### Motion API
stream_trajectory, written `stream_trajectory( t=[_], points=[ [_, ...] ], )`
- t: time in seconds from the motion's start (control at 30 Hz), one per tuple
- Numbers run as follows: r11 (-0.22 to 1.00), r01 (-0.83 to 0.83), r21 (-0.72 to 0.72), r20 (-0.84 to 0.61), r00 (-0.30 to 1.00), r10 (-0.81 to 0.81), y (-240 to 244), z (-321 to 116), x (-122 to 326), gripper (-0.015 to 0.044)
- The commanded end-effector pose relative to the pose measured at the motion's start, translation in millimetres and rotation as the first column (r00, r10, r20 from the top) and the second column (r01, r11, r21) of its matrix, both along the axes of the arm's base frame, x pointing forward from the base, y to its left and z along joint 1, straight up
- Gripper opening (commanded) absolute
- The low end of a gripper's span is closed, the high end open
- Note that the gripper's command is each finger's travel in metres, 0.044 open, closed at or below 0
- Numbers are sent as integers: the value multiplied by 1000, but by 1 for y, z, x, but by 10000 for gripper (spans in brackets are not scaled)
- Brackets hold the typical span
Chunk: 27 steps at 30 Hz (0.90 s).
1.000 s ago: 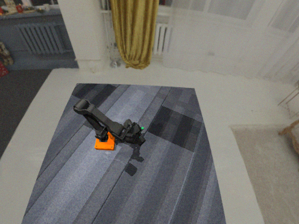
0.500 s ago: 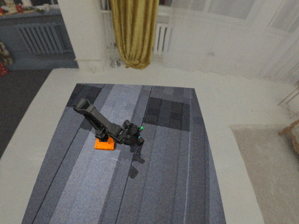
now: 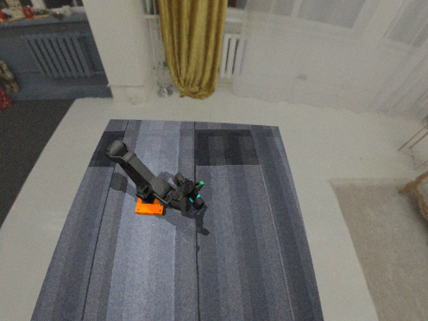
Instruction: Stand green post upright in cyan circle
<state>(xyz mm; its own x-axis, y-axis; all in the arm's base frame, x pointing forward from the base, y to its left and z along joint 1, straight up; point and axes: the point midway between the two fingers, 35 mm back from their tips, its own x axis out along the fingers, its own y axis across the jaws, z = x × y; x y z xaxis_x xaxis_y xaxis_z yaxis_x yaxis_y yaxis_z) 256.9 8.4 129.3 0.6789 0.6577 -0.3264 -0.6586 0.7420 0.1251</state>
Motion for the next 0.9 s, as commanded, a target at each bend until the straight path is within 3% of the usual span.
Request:
stream_trajectory(
  t=[0.0, 0.87],
  points=[
    [1000, -5, 8, 22, 1000, 5, 1, -1, -4, 23],
    [998, -27, 51, 183, 983, 17, -1, 3, -22, 23]
  ],
)
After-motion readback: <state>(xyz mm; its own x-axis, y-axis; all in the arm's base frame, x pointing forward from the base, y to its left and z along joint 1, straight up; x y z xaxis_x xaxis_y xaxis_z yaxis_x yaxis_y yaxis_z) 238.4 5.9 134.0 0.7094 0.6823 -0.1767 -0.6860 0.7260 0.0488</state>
